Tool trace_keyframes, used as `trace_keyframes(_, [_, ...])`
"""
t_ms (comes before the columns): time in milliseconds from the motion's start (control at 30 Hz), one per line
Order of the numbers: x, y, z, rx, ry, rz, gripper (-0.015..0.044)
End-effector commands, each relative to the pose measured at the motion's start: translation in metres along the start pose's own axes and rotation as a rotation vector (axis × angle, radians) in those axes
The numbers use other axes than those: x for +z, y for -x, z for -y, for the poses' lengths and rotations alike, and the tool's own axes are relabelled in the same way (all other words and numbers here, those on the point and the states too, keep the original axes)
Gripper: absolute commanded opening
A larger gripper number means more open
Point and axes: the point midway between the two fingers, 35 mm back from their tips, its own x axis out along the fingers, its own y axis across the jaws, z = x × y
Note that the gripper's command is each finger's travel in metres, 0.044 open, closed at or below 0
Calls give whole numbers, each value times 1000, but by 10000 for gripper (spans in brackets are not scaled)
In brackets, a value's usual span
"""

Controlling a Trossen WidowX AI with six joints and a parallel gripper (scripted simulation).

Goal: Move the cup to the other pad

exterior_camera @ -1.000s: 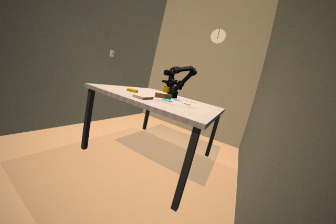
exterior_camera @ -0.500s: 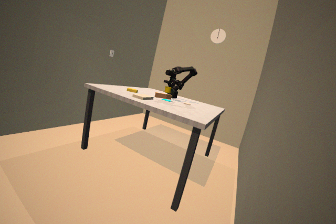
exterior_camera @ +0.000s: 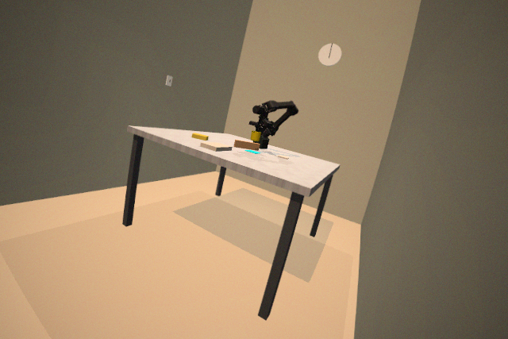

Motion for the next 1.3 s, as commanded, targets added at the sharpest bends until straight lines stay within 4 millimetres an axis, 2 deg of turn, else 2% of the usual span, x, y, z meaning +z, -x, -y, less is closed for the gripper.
trace_keyframes(0, [10, 3, 2, -6, 1, 6, 0])
trace_keyframes(300, [13, -2, 3, -6, 1, 7, 0])
trace_keyframes(1267, [15, -46, 4, -6, 2, 8, 0])
